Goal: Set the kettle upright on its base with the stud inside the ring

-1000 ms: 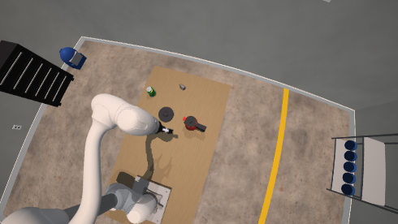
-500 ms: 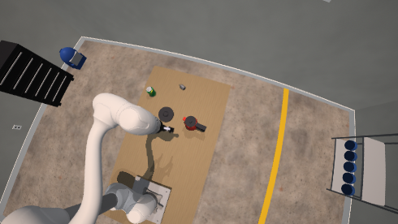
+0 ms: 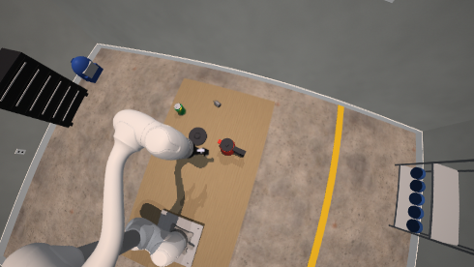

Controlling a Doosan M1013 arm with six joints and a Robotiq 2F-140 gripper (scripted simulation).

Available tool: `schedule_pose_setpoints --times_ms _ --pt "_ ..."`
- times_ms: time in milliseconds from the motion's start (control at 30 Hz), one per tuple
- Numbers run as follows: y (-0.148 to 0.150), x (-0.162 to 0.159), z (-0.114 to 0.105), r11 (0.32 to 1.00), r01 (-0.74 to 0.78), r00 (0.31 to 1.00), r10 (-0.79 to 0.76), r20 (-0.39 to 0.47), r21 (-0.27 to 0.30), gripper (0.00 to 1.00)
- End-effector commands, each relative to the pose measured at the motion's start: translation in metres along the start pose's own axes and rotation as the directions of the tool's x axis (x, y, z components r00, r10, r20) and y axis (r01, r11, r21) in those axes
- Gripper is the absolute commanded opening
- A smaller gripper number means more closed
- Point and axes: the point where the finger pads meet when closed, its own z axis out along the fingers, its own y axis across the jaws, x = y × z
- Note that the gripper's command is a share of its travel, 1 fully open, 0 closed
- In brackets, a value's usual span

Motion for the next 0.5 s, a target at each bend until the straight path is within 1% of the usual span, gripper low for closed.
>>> schedule_pose_setpoints --times_ms 0,300,367,467 --pt "0.003 0.001 0.000 0.998 0.062 0.998 -0.062 -0.001 0.001 0.52" --pt "0.010 0.005 0.003 0.972 0.236 0.972 -0.236 -0.001 0.003 0.52" --pt "0.010 0.005 0.003 0.972 0.236 0.972 -0.236 -0.001 0.003 0.52" --pt "0.013 0.006 0.004 0.954 0.299 0.954 -0.299 0.000 0.004 0.52"
